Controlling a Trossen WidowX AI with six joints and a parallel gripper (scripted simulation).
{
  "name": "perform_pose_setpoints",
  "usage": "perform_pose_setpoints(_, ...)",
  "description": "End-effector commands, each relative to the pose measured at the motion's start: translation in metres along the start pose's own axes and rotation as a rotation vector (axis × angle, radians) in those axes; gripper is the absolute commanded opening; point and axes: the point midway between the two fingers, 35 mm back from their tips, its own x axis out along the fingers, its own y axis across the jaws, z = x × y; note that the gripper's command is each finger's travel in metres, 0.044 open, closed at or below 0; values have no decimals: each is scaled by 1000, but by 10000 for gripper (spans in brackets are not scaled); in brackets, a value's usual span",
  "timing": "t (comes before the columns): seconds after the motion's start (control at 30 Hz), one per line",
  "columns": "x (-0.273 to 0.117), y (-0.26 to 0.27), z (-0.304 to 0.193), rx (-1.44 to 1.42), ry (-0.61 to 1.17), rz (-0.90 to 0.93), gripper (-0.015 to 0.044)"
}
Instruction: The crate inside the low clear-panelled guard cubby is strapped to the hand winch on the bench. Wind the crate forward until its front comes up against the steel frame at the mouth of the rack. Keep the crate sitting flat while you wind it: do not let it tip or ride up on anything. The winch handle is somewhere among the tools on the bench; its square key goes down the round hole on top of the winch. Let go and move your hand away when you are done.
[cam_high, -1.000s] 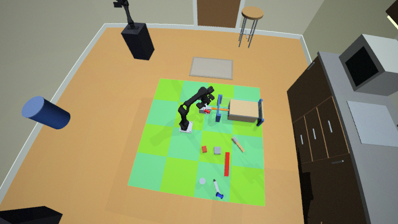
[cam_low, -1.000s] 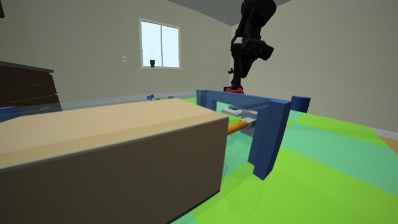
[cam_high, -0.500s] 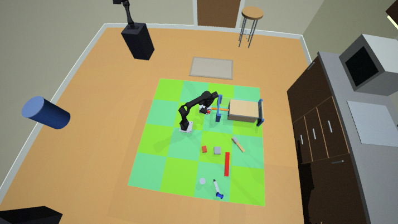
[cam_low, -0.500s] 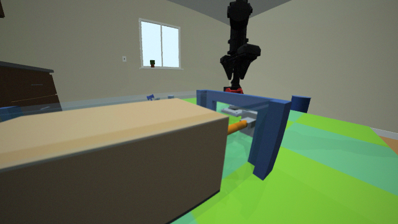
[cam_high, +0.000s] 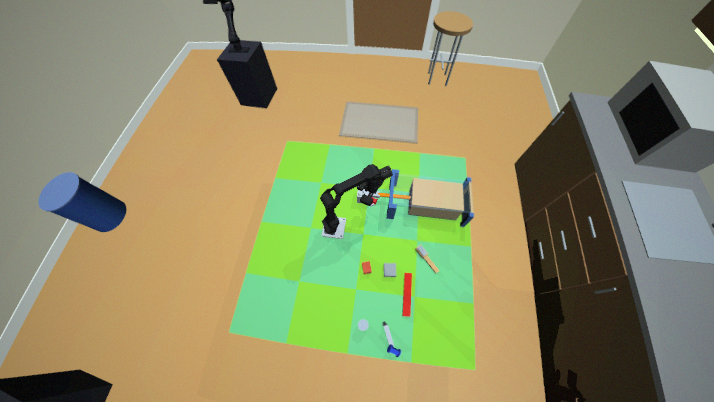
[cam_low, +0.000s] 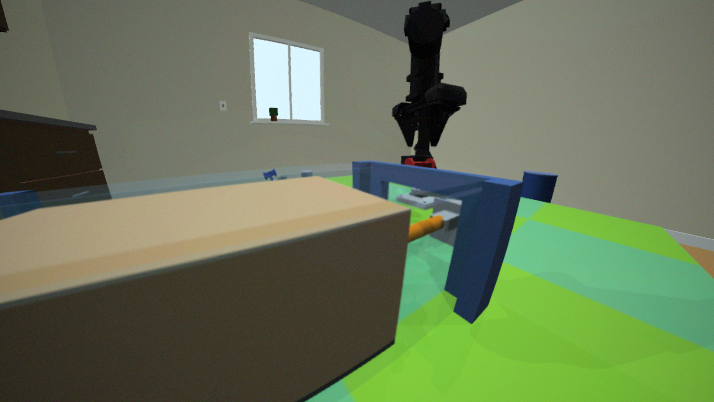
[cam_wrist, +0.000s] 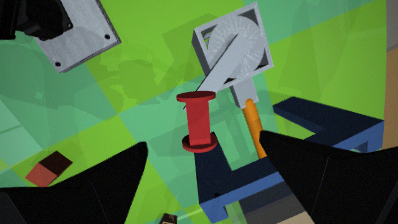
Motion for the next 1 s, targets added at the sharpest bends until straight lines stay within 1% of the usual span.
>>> perform_pose_setpoints(0.0, 8, 0, 0, -7, -6, 1, 440)
perform_pose_setpoints(0.97, 55, -1, 0, -7, -12, 13, 440)
